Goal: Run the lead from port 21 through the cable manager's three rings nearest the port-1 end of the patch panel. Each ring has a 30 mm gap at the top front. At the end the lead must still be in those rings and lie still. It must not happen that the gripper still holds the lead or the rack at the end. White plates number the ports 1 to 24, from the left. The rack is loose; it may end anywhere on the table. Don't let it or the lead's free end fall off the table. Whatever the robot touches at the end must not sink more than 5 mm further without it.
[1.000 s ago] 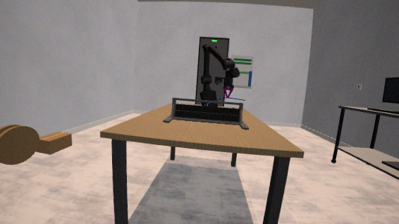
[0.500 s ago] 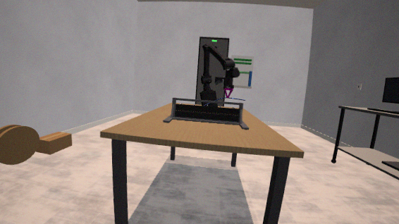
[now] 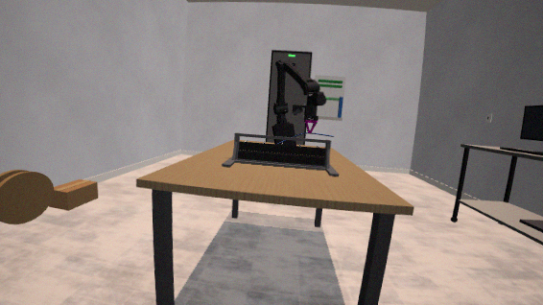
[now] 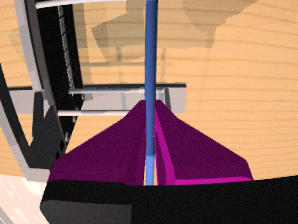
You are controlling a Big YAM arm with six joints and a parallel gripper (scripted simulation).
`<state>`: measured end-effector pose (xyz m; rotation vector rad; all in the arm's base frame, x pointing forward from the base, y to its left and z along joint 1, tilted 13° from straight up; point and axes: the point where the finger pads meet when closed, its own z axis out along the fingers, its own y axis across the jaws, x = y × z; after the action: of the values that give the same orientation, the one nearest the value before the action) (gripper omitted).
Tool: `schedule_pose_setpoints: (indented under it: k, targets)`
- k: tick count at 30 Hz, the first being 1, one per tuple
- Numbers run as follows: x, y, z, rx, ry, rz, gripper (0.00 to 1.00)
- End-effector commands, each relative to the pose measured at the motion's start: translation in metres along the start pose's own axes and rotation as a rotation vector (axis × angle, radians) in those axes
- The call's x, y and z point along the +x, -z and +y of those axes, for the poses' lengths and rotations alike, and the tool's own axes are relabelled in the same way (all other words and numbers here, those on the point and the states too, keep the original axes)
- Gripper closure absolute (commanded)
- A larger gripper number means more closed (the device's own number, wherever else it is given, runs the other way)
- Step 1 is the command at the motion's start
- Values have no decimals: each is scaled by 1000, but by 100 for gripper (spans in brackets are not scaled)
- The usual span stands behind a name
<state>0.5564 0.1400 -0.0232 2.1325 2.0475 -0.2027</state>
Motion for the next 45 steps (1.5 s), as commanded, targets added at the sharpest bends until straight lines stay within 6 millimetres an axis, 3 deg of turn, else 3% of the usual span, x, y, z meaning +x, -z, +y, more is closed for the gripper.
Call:
schedule_pose_setpoints:
  k: [1,27,39,45]
  targets:
    - [11,37,23,-67,-7,25,100]
    - [11,35,23,-64,-6,24,100]
    - [11,14,25,-59,-6,22,100]
    - [2,-3,12,-26,-1,9,100]
